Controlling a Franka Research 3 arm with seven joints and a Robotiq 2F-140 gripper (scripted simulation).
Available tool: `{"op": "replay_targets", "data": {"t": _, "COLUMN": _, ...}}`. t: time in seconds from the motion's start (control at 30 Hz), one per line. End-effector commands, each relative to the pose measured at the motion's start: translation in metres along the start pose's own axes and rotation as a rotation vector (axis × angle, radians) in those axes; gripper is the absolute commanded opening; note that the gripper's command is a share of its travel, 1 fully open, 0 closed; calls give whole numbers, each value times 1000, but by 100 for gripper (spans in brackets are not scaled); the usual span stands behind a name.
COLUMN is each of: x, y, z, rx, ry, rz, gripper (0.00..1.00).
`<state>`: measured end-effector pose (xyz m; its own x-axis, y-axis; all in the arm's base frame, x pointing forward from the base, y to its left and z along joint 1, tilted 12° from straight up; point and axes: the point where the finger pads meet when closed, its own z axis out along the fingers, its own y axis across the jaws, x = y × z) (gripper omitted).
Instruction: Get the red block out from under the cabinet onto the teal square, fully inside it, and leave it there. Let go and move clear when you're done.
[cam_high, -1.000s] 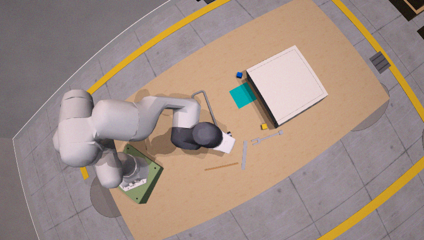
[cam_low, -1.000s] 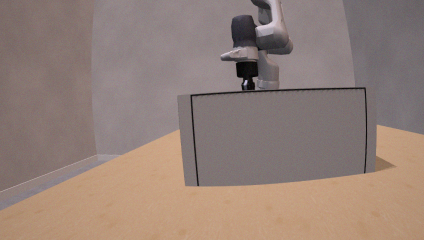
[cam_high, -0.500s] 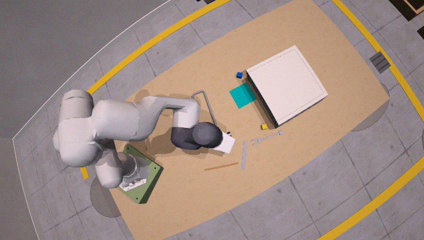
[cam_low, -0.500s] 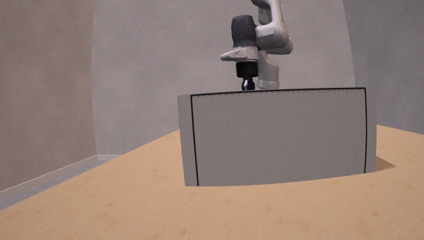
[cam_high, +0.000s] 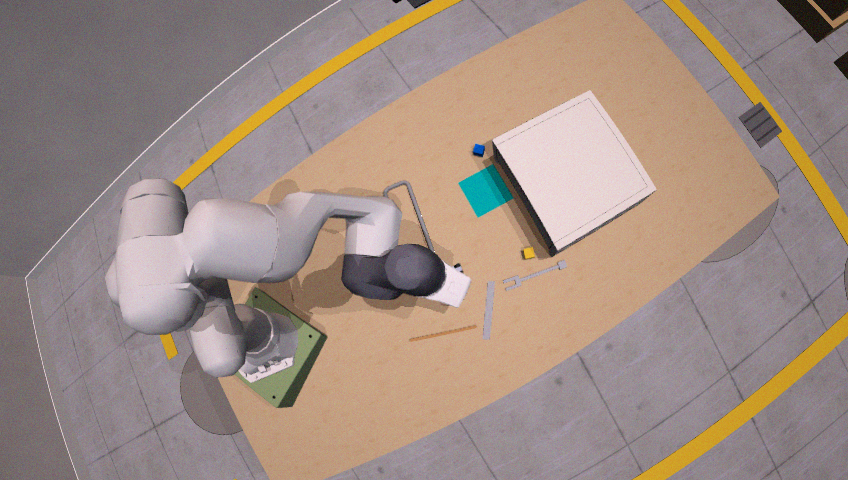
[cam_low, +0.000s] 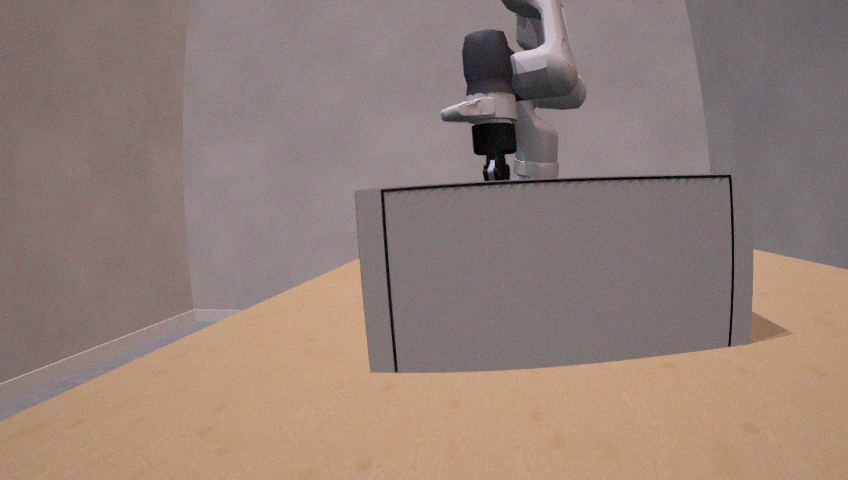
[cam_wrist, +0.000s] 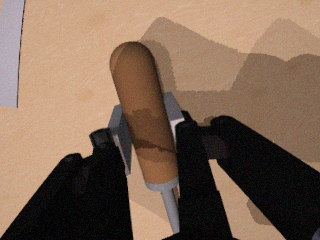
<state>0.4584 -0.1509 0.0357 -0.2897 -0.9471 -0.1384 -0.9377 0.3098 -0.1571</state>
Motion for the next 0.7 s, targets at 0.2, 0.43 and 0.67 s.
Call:
{"op": "replay_targets", "data": {"t": 0.2, "x": 0, "y": -1, "z": 0, "rx": 2, "ry": 0, "rz": -2, "gripper": 0}}
{"op": "replay_targets", "data": {"t": 0.43, "x": 0, "y": -1, "z": -2, "rx": 2, "ry": 0, "rz": -2, "gripper": 0}}
{"op": "replay_targets", "data": {"t": 0.67, "x": 0, "y": -1, "z": -4, "rx": 2, "ry": 0, "rz": -2, "gripper": 0}}
